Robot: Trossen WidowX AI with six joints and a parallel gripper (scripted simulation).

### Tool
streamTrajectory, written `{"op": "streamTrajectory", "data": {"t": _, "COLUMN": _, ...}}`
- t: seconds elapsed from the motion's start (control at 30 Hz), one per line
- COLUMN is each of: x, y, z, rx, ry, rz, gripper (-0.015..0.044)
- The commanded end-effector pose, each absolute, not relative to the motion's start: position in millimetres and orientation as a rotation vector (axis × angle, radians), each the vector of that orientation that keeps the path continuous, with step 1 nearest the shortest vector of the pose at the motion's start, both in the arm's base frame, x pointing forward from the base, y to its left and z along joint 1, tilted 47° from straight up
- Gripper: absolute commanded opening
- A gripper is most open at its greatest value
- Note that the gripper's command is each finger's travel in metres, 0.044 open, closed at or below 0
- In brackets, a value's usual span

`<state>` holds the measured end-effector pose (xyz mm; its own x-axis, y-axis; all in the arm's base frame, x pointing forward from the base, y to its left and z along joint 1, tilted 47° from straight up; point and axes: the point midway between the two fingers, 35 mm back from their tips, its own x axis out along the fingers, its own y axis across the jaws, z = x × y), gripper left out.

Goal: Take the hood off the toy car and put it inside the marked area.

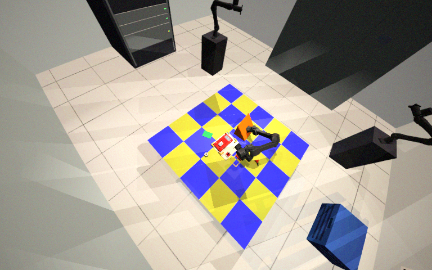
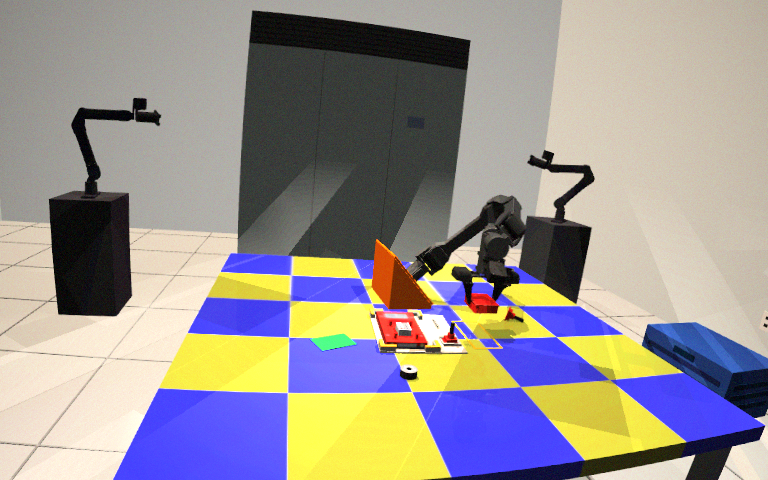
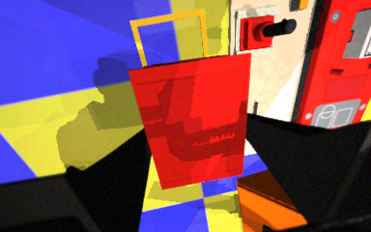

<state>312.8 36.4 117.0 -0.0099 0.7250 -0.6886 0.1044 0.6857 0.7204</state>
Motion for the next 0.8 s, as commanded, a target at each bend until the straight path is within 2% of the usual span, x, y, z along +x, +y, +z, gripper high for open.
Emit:
{"op": "streamTrajectory", "data": {"t": 0.0, "x": 312.8, "y": 39.1, "z": 115.2, "rx": 0.718, "ry": 1.525, "rz": 0.563, "gripper": 0.0000}}
{"op": "streamTrajectory", "data": {"t": 0.77, "x": 313.5, "y": 52.2, "z": 102.8, "rx": 0.718, "ry": 1.525, "rz": 0.563, "gripper": 0.0000}}
